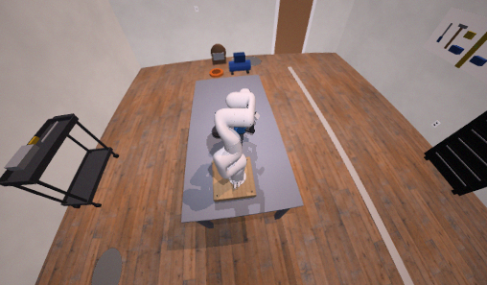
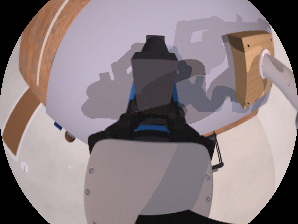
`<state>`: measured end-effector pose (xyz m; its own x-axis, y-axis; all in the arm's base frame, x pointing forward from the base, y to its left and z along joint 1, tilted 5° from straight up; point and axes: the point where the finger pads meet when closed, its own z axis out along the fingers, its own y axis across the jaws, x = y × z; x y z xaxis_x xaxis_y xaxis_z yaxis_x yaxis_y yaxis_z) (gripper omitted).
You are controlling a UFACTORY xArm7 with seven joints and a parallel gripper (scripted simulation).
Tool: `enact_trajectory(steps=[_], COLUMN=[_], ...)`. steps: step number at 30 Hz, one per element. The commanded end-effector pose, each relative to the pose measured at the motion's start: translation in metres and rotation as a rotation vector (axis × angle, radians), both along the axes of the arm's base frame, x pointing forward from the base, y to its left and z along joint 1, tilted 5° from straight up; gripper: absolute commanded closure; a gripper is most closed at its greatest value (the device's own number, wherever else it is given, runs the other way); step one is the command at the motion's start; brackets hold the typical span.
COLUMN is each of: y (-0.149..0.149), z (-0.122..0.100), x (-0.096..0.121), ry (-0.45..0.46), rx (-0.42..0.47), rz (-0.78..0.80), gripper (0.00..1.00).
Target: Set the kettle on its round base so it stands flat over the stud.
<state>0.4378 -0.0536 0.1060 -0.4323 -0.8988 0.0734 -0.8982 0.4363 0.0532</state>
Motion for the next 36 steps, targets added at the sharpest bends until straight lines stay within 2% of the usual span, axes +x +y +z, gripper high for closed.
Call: enact_trajectory(steps=[1,36], y=[0.017,0.130], z=[0.001,-0.005], x=[0.004,0.015], ry=[-0.005,-0.005], rx=[0.000,0.000], rz=[0.001,0.001], gripper=[1.00,1.00])
